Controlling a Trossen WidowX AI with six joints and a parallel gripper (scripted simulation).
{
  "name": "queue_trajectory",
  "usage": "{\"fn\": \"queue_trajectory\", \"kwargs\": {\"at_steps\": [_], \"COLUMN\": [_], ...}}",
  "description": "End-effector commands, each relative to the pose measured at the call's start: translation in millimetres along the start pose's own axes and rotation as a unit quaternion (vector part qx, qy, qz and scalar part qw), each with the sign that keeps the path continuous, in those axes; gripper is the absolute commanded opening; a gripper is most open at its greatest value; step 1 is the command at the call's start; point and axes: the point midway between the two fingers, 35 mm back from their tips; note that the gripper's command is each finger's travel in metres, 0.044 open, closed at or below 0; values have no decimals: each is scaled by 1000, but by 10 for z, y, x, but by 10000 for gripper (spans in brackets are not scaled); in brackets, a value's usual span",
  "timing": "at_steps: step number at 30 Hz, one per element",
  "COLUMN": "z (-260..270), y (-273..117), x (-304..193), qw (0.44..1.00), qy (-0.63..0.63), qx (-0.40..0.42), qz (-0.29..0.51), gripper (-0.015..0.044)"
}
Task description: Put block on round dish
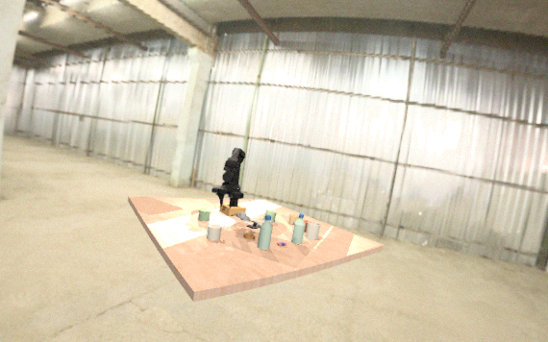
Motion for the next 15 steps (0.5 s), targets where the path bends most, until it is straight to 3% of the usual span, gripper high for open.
{"fn": "queue_trajectory", "kwargs": {"at_steps": [1,6,15], "z": [543,1073,1094], "y": [-55,-152,-39], "x": [-78,-247,-260], "qw": [998,992,991], "qy": [-62,-126,-129], "qx": [5,8,8], "qz": [14,21,21], "gripper": [260,260,260]}}
Point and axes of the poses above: the point midway between the two fingers, 35 mm back from their tips, its own y axis out along the fingers, its own z axis across the jaws, x = y × z, and after that the axes turned 9 degrees about -y, right-handed
